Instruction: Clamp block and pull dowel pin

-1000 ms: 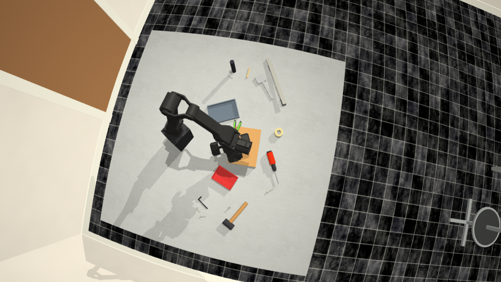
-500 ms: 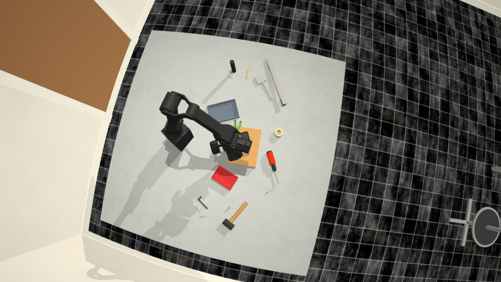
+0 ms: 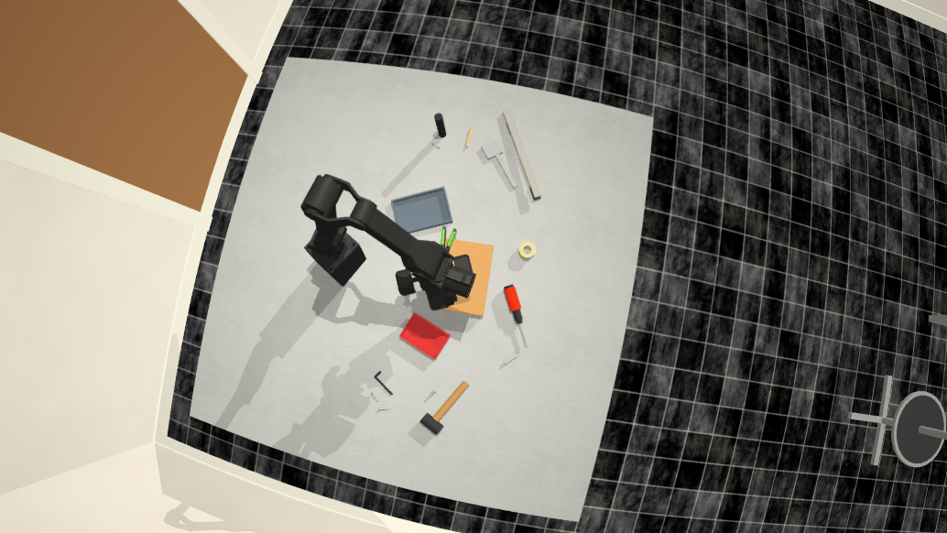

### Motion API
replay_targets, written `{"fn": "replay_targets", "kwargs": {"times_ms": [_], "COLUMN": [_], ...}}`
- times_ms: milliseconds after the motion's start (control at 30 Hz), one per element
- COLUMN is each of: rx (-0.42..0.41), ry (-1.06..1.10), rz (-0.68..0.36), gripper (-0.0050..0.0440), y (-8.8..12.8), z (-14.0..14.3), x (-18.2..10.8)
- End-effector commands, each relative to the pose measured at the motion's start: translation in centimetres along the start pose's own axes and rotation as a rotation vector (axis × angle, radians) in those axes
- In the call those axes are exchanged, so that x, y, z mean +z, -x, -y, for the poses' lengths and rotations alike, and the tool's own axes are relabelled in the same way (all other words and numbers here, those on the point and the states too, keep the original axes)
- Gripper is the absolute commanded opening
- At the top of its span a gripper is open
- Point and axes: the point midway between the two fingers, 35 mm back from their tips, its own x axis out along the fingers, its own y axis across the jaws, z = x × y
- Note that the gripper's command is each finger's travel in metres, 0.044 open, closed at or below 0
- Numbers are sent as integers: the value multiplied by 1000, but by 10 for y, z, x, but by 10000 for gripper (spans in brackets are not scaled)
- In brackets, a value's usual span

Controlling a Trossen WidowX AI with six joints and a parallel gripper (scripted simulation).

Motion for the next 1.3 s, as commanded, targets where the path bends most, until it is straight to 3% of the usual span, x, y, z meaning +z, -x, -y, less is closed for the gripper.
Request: {"fn": "replay_targets", "kwargs": {"times_ms": [0, 1267], "rx": [-4, -7], "ry": [-6, -96], "rz": [-6, -3], "gripper": [0, 0], "y": [0, 8], "z": [2, 16], "x": [3, 33]}}
